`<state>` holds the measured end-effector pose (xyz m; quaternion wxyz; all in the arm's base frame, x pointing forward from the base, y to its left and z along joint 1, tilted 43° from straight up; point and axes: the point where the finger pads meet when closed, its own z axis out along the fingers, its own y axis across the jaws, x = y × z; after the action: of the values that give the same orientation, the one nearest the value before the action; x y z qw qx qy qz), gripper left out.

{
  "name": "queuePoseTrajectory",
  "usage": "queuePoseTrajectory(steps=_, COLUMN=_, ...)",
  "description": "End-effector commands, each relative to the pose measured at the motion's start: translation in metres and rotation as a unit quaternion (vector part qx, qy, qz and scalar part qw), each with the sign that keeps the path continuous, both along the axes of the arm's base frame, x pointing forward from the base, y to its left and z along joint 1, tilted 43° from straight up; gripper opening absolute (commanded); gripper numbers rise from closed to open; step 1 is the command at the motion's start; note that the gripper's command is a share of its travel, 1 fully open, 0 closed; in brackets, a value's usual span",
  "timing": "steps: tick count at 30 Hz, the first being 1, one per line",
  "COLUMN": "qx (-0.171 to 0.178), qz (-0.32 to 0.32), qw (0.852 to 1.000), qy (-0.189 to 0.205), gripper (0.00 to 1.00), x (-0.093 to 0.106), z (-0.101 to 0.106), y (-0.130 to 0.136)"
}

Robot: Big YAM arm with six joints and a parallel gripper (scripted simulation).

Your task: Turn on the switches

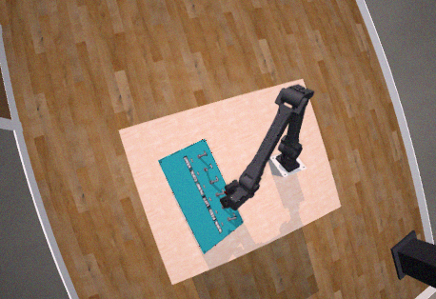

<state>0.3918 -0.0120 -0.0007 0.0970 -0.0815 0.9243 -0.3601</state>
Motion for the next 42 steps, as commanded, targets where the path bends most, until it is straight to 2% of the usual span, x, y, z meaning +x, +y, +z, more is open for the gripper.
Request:
queuePoseTrajectory(steps=1, qx=0.015, qz=-0.003, qw=0.999, qy=-0.046, gripper=0.00, x=0.0504, z=0.0129, y=0.0085)
queuePoseTrajectory(steps=42, qx=0.015, qz=0.003, qw=0.999, qy=-0.047, gripper=0.00, x=0.0598, z=0.0148, y=0.0160)
